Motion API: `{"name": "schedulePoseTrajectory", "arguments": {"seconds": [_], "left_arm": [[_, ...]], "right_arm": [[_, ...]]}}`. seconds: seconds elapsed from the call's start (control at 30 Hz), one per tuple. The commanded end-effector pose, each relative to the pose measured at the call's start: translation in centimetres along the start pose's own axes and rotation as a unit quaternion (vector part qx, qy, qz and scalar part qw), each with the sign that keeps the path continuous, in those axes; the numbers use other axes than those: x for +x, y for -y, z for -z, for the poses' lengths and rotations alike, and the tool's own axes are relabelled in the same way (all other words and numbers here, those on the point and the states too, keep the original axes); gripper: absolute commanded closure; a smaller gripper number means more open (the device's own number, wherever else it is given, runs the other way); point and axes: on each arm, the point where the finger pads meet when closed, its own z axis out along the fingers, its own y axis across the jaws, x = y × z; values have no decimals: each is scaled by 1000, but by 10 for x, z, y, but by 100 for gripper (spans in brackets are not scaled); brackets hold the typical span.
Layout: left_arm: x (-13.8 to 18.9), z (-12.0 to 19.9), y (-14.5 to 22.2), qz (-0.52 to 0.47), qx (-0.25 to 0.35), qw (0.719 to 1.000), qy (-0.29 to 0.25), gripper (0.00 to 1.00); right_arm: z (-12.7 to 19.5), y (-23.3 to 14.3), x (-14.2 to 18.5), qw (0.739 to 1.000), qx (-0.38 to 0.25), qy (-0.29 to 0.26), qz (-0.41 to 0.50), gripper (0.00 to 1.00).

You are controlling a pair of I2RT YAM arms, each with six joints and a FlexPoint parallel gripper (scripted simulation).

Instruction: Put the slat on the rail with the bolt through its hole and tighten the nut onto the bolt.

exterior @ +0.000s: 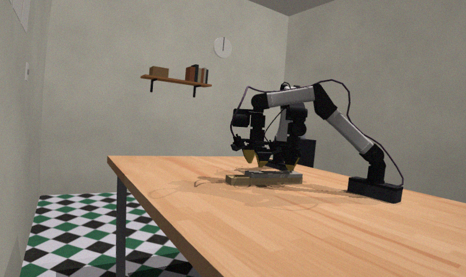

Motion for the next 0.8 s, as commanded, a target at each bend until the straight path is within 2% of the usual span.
{"name": "schedulePoseTrajectory", "arguments": {"seconds": [0.0,0.77], "left_arm": [[-5,8,3,2,8,1000,13,0],[-6,-6,4,2,8,1000,13,0]], "right_arm": [[5,-2,1,1000,-7,-2,1,64],[5,-2,1,1000,-7,-2,1,64]]}}
